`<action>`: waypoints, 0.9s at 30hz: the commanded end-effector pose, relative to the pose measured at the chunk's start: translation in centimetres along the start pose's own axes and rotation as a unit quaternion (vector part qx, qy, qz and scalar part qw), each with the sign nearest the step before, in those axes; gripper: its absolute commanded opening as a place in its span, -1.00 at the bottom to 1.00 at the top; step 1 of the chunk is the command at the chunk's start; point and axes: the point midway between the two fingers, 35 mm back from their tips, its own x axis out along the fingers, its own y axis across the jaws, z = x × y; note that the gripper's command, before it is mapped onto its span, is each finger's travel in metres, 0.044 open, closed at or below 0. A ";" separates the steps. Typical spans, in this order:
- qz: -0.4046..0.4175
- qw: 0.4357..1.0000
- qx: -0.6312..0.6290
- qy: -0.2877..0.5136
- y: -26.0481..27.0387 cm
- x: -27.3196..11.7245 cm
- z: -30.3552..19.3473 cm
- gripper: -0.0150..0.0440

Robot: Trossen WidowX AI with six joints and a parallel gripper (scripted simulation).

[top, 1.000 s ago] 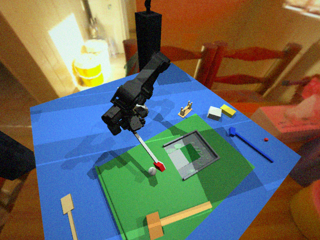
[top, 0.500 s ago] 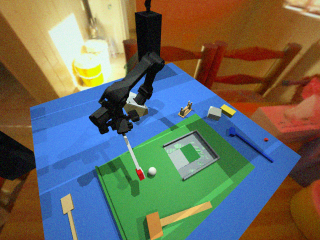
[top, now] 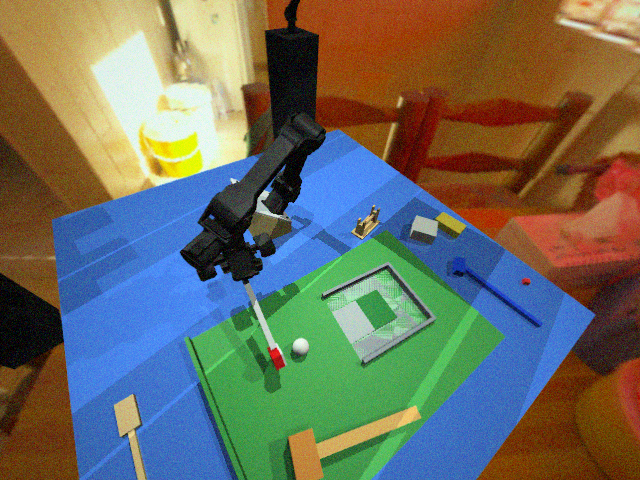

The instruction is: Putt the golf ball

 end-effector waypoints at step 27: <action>0.001 1.000 0.000 0.001 -0.1 2.5 0.0 -0.49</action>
